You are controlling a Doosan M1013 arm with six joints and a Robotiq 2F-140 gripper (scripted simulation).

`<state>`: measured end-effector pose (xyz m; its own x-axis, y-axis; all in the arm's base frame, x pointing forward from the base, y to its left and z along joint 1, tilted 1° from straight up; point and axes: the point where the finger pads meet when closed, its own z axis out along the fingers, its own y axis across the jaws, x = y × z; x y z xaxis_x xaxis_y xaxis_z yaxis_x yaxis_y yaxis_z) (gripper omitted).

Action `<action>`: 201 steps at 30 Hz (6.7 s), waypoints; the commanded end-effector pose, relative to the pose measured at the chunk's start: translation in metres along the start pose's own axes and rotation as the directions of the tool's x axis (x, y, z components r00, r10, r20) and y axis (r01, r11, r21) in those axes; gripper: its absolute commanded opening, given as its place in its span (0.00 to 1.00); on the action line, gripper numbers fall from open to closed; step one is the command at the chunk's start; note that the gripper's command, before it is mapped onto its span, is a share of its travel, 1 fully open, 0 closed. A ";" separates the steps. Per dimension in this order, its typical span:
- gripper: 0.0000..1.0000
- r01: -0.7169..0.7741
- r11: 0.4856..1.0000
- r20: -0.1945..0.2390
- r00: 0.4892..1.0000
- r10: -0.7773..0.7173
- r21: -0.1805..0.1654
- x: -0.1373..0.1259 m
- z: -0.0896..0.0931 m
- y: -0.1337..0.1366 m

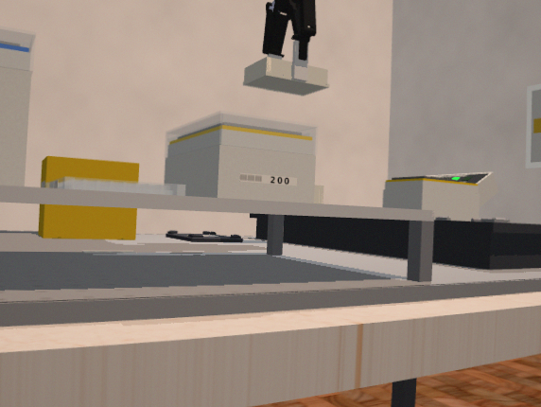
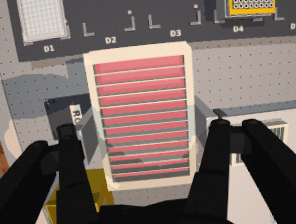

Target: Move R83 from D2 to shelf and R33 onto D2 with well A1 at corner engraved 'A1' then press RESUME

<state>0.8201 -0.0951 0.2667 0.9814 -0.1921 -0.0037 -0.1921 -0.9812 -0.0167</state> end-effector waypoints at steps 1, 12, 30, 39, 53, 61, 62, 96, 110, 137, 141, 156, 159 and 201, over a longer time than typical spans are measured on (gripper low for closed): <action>0.00 0.000 1.000 0.000 1.000 0.000 0.000 0.000 0.000 -0.007; 0.00 0.000 1.000 0.000 1.000 0.000 0.000 0.000 0.000 -0.028; 0.00 0.000 1.000 0.000 1.000 0.000 0.000 0.006 0.000 -0.054; 0.00 0.000 1.000 0.000 1.000 0.000 0.000 0.023 0.000 -0.054; 0.00 0.000 1.000 0.000 1.000 0.000 0.000 0.053 0.000 -0.055; 0.00 0.000 1.000 0.000 1.000 0.000 0.000 0.069 0.000 -0.055; 0.00 0.000 1.000 0.000 1.000 0.000 0.000 0.072 0.000 -0.055; 0.00 0.000 1.000 0.000 1.000 0.000 0.000 0.142 0.000 -0.056; 0.00 0.000 1.000 0.000 1.000 0.000 0.000 0.166 0.000 -0.056; 0.00 0.000 1.000 0.000 1.000 0.000 0.000 0.166 0.000 -0.056; 0.00 0.000 1.000 0.000 1.000 0.000 0.000 0.166 0.000 -0.056; 0.00 0.000 1.000 0.000 1.000 0.000 0.000 0.166 0.000 -0.056; 0.00 0.000 1.000 0.000 1.000 0.000 0.000 0.166 0.000 -0.056; 0.00 0.000 1.000 0.000 1.000 0.000 0.000 0.166 0.056 -0.056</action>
<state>0.9935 -0.0710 0.2138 0.9814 -0.1921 -0.0037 -0.1921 -0.9812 -0.0166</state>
